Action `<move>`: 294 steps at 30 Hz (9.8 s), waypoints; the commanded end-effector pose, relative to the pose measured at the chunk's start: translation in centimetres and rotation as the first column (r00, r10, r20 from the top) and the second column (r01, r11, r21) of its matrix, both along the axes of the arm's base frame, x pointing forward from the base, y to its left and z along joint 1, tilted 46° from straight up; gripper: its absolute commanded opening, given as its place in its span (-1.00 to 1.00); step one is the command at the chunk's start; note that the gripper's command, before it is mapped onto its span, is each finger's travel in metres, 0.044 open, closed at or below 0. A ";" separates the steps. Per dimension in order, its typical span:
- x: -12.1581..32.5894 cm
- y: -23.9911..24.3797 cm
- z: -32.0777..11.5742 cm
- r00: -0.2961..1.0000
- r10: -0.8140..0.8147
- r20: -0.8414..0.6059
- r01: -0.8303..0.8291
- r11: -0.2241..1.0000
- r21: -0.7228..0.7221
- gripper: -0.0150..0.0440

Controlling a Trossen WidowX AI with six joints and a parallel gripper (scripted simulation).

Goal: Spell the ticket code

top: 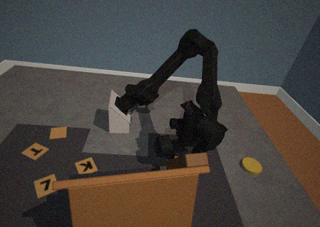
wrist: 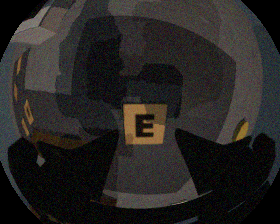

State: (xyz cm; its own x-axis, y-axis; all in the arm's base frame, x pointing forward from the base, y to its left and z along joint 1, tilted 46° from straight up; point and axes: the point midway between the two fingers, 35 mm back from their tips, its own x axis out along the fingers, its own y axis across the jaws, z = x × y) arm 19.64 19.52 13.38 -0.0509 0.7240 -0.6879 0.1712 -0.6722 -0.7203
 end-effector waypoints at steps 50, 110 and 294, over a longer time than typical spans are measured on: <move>-0.2 1.2 -1.3 1.000 -0.001 -0.004 0.001 1.000 -0.003 0.64; -0.2 -1.7 -0.2 1.000 -0.003 -0.006 0.003 1.000 -0.008 -0.49; 18.3 -37.1 -11.9 -0.633 0.141 -0.761 0.727 -0.230 -0.647 -0.49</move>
